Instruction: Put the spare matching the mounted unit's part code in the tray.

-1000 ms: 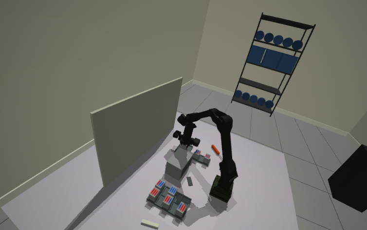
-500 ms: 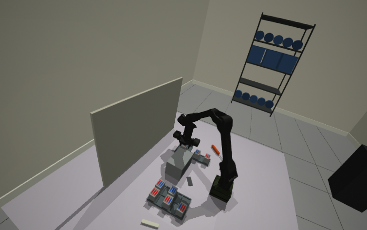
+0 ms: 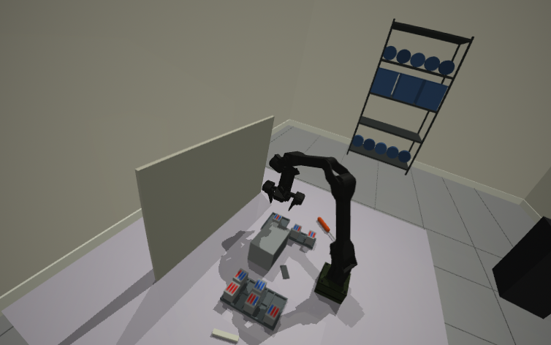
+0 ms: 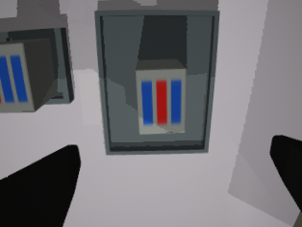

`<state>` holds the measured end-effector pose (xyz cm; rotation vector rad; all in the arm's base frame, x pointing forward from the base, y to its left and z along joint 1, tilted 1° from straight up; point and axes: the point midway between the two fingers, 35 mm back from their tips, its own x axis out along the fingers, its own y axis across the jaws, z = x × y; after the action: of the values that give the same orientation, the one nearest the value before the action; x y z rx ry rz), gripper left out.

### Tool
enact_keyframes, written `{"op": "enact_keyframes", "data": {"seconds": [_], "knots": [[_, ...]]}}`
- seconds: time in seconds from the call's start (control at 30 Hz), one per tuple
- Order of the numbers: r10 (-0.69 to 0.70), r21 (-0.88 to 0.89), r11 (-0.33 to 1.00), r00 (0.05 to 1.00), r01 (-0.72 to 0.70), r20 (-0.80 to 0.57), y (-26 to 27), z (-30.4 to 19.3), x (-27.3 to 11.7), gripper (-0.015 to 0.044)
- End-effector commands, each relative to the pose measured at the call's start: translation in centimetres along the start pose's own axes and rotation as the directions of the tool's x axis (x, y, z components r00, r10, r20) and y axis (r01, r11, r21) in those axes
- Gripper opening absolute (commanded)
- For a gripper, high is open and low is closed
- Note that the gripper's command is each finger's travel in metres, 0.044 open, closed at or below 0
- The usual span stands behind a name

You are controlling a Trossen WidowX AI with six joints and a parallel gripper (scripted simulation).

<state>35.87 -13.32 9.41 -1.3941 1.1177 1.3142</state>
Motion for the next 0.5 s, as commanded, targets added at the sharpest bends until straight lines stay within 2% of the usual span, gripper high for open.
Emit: {"op": "enact_keyframes", "data": {"seconds": [0.0, 0.47], "knots": [[0.005, 0.001, 1.0, 1.0, -0.005, 0.001, 0.33, 0.18, -2.29, 0.044], [-0.012, 0.0, 1.0, 1.0, 0.012, -0.007, 0.09, 0.04, -1.99, 0.044]]}}
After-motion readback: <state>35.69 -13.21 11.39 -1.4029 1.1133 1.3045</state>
